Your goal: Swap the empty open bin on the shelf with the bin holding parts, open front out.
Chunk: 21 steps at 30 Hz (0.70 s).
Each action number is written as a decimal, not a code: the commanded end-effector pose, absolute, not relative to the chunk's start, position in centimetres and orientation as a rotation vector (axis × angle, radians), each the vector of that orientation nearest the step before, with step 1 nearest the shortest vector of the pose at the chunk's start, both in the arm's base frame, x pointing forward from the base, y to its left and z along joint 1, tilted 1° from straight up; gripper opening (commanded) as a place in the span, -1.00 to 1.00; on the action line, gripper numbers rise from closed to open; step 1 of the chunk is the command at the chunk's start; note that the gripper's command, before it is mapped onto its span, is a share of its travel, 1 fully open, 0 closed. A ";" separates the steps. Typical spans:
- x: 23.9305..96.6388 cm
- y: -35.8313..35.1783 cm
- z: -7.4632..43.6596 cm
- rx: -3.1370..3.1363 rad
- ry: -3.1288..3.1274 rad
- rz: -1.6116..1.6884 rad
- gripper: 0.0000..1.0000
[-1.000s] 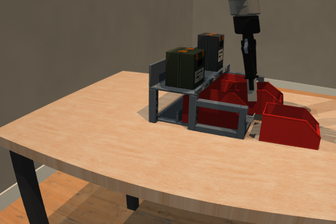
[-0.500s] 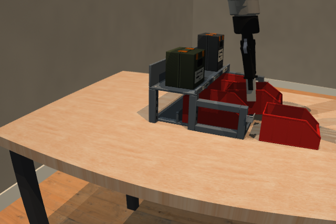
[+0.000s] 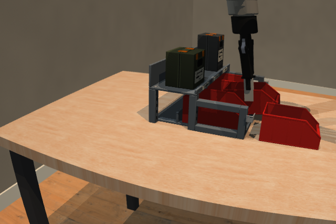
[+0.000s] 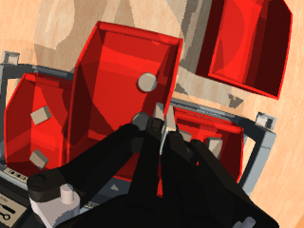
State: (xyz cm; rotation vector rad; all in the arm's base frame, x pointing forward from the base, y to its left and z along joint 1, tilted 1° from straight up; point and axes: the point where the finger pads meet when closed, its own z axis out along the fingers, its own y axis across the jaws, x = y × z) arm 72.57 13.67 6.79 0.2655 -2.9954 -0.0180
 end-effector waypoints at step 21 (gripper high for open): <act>73.4 13.8 6.7 0.267 -3.010 -0.020 -0.80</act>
